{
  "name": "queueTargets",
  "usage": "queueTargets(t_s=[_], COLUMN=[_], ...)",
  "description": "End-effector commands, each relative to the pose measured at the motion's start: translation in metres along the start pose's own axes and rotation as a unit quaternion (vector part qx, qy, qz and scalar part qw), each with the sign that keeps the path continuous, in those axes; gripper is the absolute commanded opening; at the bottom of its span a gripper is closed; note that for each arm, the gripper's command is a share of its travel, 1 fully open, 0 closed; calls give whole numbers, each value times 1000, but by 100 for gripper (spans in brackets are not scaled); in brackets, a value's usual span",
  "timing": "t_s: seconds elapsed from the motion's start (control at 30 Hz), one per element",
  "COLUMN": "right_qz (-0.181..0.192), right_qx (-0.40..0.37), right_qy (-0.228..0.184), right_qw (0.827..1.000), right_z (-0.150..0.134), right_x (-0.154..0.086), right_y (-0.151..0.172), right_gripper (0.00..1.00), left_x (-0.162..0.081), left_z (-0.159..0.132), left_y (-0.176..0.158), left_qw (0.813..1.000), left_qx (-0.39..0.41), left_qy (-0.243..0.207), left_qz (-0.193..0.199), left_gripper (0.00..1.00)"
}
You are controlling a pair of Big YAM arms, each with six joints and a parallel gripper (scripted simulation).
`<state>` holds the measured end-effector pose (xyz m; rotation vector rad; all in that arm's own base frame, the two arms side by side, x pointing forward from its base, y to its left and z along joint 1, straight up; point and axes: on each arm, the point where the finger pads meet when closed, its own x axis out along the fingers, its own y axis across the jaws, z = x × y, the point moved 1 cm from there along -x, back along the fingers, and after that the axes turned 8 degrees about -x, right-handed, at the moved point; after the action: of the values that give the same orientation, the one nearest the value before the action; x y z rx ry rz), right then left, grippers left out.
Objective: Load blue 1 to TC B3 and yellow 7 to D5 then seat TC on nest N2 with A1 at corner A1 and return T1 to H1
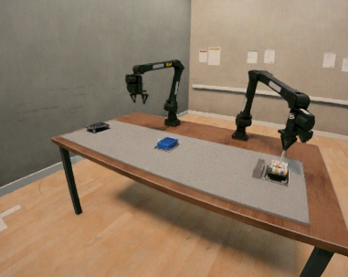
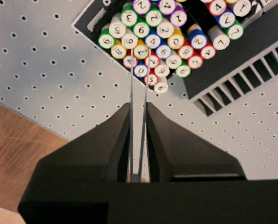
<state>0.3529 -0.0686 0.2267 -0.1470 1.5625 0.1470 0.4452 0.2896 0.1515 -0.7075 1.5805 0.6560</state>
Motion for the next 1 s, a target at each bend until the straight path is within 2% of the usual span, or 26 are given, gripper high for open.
queueTargets(t_s=[0.0, 0.97], right_qz=[-6, -6], right_qx=[7, 7], right_qy=[-15, -15], right_qw=[1000, 1000], right_z=[8, 8], right_x=[-12, -12], right_y=[-2, -2], right_gripper=[100, 100], left_x=[11, 11], left_z=[-2, -5], left_y=[-7, -6], left_qw=[1000, 1000], left_qx=[10, 10], left_qy=[7, 14], left_qz=[4, 6], left_gripper=[11, 11])
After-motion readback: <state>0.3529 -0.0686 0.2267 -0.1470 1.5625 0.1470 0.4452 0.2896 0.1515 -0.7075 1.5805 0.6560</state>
